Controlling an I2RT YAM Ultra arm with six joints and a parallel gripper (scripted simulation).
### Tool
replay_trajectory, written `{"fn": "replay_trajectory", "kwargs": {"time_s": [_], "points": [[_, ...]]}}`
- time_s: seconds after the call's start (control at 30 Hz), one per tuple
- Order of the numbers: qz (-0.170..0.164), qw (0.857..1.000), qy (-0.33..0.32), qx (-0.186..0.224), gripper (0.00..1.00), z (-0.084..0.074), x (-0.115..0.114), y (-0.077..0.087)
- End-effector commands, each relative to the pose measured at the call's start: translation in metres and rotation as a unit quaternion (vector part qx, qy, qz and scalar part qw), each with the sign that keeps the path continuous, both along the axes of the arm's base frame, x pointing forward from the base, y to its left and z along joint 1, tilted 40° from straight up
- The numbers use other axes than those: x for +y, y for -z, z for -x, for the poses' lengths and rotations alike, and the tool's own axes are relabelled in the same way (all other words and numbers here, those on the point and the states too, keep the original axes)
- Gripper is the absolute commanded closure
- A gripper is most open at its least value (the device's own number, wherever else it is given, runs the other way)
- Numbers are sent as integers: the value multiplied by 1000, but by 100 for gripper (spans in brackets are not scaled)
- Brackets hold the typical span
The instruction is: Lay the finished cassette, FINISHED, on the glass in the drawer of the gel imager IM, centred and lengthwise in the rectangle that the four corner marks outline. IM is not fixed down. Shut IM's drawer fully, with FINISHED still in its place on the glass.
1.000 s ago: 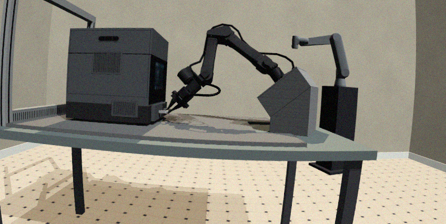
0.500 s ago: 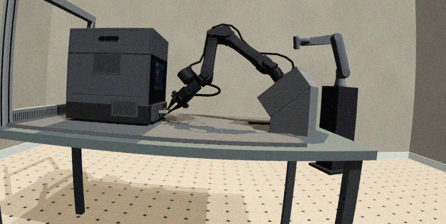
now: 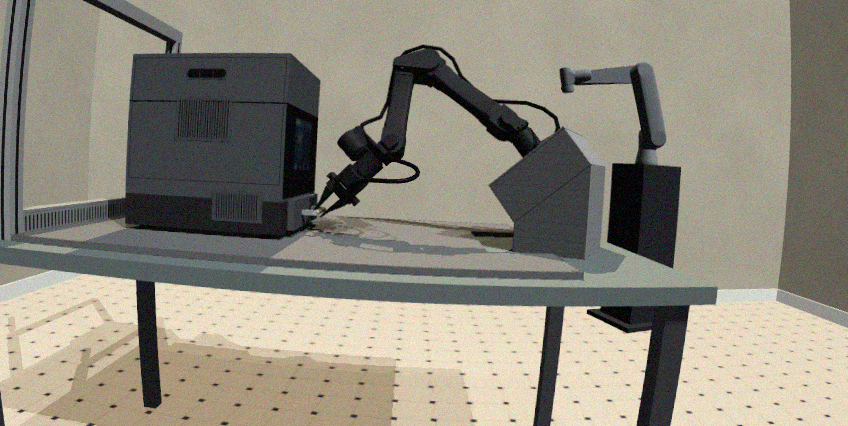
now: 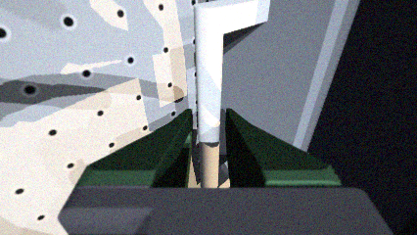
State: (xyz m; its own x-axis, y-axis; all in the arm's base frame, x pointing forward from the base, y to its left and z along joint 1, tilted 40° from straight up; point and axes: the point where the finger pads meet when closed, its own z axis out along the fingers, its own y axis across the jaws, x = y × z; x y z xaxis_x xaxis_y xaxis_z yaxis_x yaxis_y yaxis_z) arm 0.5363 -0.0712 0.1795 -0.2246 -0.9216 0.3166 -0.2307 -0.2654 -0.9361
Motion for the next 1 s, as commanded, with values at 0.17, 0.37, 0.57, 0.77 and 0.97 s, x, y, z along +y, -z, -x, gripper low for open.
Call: {"fn": "replay_trajectory", "kwargs": {"time_s": [0.17, 0.37, 0.57, 0.77, 0.97], "points": [[0, 1000, -4, -10, 65, 1, 4, -8], [0, 1000, -4, -10, 65, 1, 4, -8], [0, 1000, -4, -10, 65, 1, 4, -8], [0, 1000, -8, -11, 65, 11, 10, -10], [-1, 1000, -7, -14, 65, 18, 12, -12]]}}
